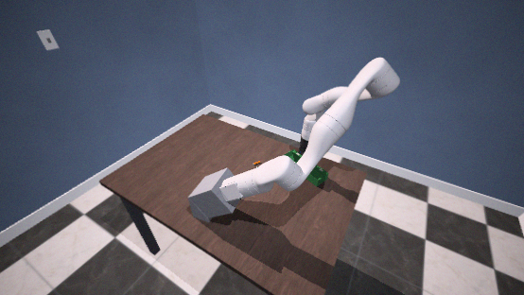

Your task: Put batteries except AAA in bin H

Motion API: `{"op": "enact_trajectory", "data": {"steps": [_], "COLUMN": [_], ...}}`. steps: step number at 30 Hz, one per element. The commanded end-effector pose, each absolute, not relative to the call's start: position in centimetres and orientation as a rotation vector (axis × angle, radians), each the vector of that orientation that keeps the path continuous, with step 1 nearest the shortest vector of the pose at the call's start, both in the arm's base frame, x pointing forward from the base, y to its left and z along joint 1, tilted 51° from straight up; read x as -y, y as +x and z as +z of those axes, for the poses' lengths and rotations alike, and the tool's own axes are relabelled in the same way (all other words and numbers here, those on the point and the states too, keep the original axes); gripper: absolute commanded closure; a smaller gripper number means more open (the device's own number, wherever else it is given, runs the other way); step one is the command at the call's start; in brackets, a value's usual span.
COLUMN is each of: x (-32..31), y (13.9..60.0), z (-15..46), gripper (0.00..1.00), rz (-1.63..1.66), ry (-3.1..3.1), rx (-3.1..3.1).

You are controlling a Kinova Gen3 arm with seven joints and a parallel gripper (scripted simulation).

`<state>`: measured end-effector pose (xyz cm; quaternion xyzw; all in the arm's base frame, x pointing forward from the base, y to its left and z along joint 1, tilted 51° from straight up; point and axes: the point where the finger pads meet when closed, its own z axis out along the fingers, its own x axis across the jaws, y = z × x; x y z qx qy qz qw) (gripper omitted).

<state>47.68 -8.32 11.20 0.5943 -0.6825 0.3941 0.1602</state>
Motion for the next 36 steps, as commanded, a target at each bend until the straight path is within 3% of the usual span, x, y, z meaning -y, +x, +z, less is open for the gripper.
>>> {"op": "enact_trajectory", "data": {"steps": [1,36], "x": [9.4,11.9], "y": [47.7,48.5], "z": [10.5,8.3], "gripper": [0.69,0.69], "rz": [1.126,1.127], "ry": [1.684,1.68], "rx": [1.953,1.954]}}
